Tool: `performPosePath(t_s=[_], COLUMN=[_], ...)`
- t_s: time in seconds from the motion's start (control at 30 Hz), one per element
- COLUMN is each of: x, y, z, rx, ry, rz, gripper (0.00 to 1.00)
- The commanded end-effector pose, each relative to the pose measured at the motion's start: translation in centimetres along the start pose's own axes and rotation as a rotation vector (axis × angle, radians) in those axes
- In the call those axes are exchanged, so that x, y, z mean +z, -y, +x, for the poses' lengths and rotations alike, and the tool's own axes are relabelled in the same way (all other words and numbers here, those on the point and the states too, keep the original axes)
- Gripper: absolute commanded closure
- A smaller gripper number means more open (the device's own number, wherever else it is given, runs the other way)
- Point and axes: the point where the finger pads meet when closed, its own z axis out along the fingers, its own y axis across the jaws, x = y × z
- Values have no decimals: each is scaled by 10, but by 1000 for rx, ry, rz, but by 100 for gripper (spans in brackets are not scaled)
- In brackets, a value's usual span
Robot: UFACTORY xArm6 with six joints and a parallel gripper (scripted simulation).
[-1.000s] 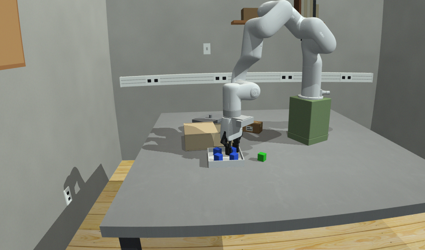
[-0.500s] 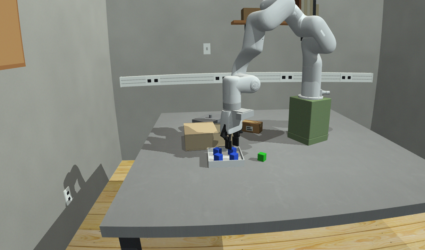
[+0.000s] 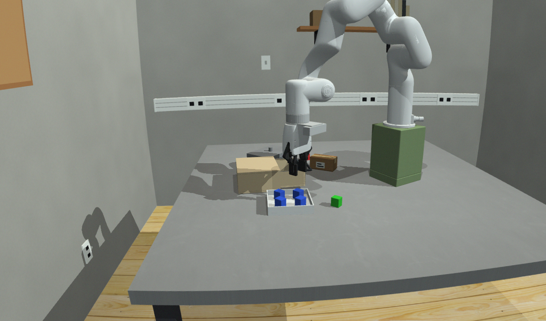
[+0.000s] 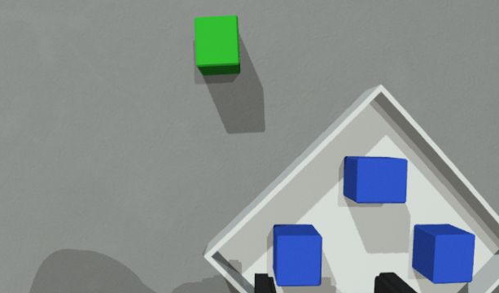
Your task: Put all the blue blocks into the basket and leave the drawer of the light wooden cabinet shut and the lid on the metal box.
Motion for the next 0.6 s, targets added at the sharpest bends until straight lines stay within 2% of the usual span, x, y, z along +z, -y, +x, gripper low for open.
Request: performPosePath(t_s=[0.0, 0.37, 0.57], x=[-25, -56, -66], y=[-1, -1, -1], z=[0, 0, 0], rx=[0, 0, 0], ry=[1, 1, 1], rz=[-3, -3, -3], gripper=[53, 53, 53])
